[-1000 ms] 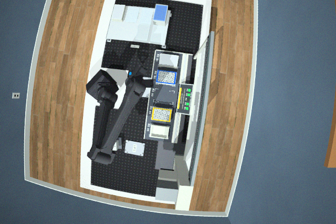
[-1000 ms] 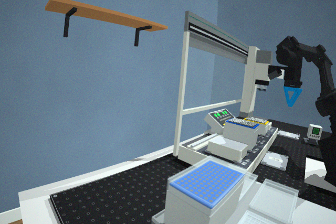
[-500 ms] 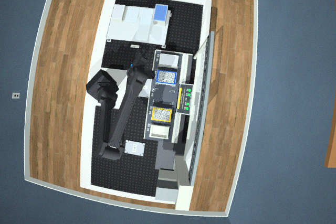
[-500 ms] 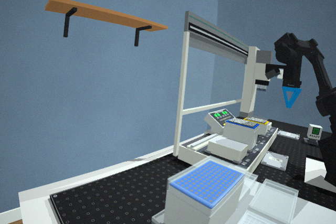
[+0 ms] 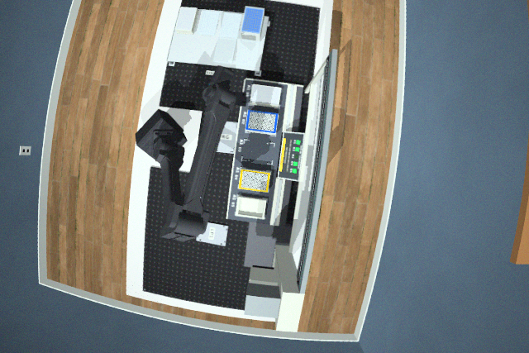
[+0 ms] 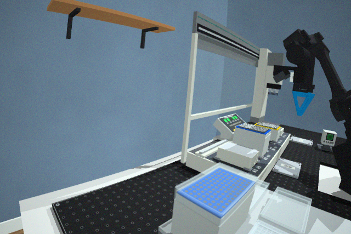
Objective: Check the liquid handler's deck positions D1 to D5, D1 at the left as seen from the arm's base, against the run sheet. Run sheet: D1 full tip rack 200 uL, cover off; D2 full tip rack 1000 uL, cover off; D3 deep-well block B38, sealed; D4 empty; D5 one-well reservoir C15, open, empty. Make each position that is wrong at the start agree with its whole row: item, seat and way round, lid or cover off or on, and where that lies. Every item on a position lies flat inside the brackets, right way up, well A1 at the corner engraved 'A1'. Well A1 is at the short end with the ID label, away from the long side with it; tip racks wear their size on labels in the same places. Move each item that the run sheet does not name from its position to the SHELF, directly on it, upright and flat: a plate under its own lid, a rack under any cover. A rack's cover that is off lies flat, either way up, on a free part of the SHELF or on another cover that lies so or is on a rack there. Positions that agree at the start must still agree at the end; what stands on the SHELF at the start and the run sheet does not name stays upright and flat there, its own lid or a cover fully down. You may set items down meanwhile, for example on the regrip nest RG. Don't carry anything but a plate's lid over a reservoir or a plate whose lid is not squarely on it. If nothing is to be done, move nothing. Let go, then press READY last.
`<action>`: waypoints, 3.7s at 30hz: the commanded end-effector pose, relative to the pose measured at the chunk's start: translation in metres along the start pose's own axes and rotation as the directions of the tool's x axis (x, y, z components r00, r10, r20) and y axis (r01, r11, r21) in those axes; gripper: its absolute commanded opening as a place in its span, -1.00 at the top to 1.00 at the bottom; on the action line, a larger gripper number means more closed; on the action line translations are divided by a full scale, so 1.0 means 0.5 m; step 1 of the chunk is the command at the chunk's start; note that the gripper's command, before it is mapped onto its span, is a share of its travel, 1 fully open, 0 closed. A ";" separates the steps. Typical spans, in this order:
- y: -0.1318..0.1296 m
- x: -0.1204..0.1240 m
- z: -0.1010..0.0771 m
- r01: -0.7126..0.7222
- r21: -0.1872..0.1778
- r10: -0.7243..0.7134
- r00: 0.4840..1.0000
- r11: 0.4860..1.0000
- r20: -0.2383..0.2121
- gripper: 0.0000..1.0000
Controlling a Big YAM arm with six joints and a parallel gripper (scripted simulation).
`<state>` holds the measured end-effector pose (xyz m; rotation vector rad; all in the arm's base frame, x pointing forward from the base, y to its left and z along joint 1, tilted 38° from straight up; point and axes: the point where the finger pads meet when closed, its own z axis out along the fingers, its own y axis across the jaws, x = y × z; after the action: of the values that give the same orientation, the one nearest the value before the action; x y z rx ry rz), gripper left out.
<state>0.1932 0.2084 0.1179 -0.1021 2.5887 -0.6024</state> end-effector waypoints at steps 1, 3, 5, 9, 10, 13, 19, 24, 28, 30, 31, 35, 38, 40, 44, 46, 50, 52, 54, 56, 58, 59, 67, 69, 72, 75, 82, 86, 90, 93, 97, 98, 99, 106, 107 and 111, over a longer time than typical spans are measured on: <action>0.048 -0.030 -0.039 -0.056 -0.060 0.058 0.998 0.997 0.027 -1.00; 0.069 -0.031 -0.039 -0.096 -0.061 0.097 0.995 0.994 0.025 -1.00; 0.089 -0.033 -0.039 -0.135 -0.062 0.137 0.990 0.989 0.023 -1.00; 0.130 -0.036 -0.040 -0.136 -0.062 0.137 0.990 0.989 0.022 -1.00; 0.141 -0.037 -0.040 -0.136 -0.063 0.137 0.990 0.989 0.021 -1.00; 0.161 -0.038 -0.040 -0.135 -0.063 0.137 0.990 0.989 0.021 -1.00; 0.212 -0.042 -0.041 -0.135 -0.063 0.136 0.990 0.989 0.020 -1.00; 0.228 -0.044 -0.042 -0.134 -0.064 0.136 0.991 0.989 0.021 -1.00; 0.192 -0.108 -0.042 -0.143 -0.051 0.144 0.989 0.988 0.017 -1.00; 0.190 -0.118 -0.042 -0.142 -0.049 0.143 0.990 0.989 0.017 -1.00; 0.190 -0.118 -0.042 -0.142 -0.049 0.143 0.990 0.989 0.017 -1.00; 0.191 -0.149 -0.026 -0.127 -0.026 0.127 0.992 0.992 0.012 -1.00; 0.186 -0.179 -0.025 -0.126 -0.025 0.126 0.992 0.992 0.012 -1.00; 0.183 -0.199 -0.025 -0.126 -0.025 0.126 0.992 0.992 0.012 -1.00; 0.176 -0.239 -0.024 -0.126 -0.024 0.126 0.992 0.992 0.013 -1.00; 0.173 -0.259 -0.024 -0.126 -0.024 0.127 0.992 0.992 0.013 -1.00; 0.170 -0.279 -0.024 -0.126 -0.024 0.127 0.992 0.992 0.013 -1.00; 0.166 -0.299 -0.024 -0.126 -0.023 0.127 0.992 0.992 0.015 -1.00; 0.163 -0.319 -0.024 -0.126 -0.023 0.127 0.992 0.992 0.015 -1.00; 0.160 -0.339 -0.024 -0.126 -0.023 0.127 0.992 0.992 0.015 -1.00; 0.157 -0.359 -0.024 -0.126 -0.023 0.127 0.992 0.992 0.015 -1.00; 0.155 -0.369 -0.024 -0.126 -0.023 0.127 0.992 0.992 0.015 -1.00; 0.161 -0.334 -0.012 -0.073 -0.004 0.073 0.997 0.997 0.006 -1.00; 0.162 -0.339 -0.015 -0.076 -0.008 0.076 0.997 0.997 0.008 -1.00; 0.155 -0.367 -0.031 -0.126 -0.035 0.127 0.992 0.991 0.023 -1.00; 0.155 -0.367 -0.031 -0.126 -0.035 0.127 0.992 0.991 0.023 -1.00; 0.153 -0.352 0.009 -0.108 -0.008 0.108 0.994 0.994 0.006 -1.00; 0.150 -0.354 0.025 -0.111 -0.005 0.111 0.994 0.994 0.005 -1.00; 0.150 -0.354 0.039 -0.111 -0.005 0.111 0.994 0.994 0.005 -1.00; 0.150 -0.354 0.049 -0.111 -0.005 0.111 0.994 0.994 0.006 -1.00; 0.150 -0.354 0.062 -0.111 -0.005 0.111 0.994 0.994 0.006 -1.00; 0.150 -0.354 0.062 -0.111 -0.005 0.111 0.994 0.994 0.006 -1.00; 0.150 -0.354 0.062 -0.111 -0.005 0.111 0.994 0.994 0.006 -1.00; 0.150 -0.354 0.085 -0.111 -0.005 0.111 0.994 0.994 0.006 -1.00; 0.150 -0.354 0.089 -0.111 -0.004 0.111 0.994 0.994 0.006 -1.00; 0.150 -0.354 0.102 -0.111 -0.004 0.111 0.994 0.994 0.006 -1.00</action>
<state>0.3657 0.2899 0.1265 0.0330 2.5755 -0.5543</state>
